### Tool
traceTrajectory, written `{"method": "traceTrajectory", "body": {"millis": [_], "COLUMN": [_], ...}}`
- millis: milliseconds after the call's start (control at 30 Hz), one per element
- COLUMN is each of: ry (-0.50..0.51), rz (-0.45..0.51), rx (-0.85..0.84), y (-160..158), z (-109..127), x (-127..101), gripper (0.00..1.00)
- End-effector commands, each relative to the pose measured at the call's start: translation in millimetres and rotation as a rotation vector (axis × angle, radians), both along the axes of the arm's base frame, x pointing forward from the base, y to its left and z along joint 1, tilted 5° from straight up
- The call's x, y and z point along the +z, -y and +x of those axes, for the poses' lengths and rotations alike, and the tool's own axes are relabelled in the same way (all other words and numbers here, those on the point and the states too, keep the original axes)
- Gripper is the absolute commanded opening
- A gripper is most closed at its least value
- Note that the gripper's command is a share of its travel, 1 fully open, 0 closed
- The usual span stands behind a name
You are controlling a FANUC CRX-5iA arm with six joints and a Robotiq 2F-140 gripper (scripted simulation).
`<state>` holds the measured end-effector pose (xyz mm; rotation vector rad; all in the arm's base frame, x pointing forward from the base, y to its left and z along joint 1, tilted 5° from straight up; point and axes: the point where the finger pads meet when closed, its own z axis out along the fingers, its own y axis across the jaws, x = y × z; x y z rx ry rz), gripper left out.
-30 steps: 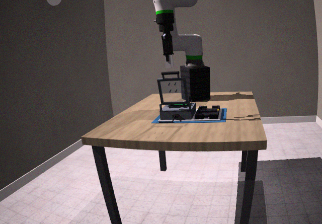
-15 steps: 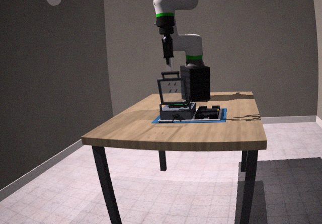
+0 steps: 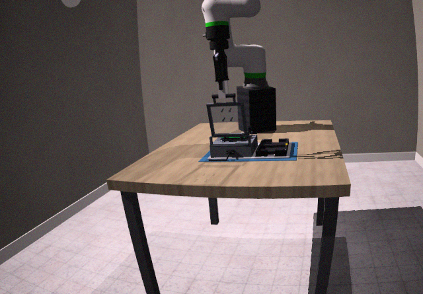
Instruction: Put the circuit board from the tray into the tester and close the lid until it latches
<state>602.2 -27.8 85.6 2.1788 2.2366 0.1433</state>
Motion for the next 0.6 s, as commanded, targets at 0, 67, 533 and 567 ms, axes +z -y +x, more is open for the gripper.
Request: {"method": "traceTrajectory", "body": {"millis": [0,67,533,567], "ry": [0.001,0.001,0.001,0.001], "rz": [0.0,0.0,0.0,0.0], "rx": [0.0,0.0,0.0,0.0], "y": [-0.1,-0.1,-0.2,-0.2], "z": [0.3,0.4,0.5,0.5], "x": [-1.8,-3.0,-4.2,-4.2], "gripper": [0.3,0.3,0.3,0.3]}}
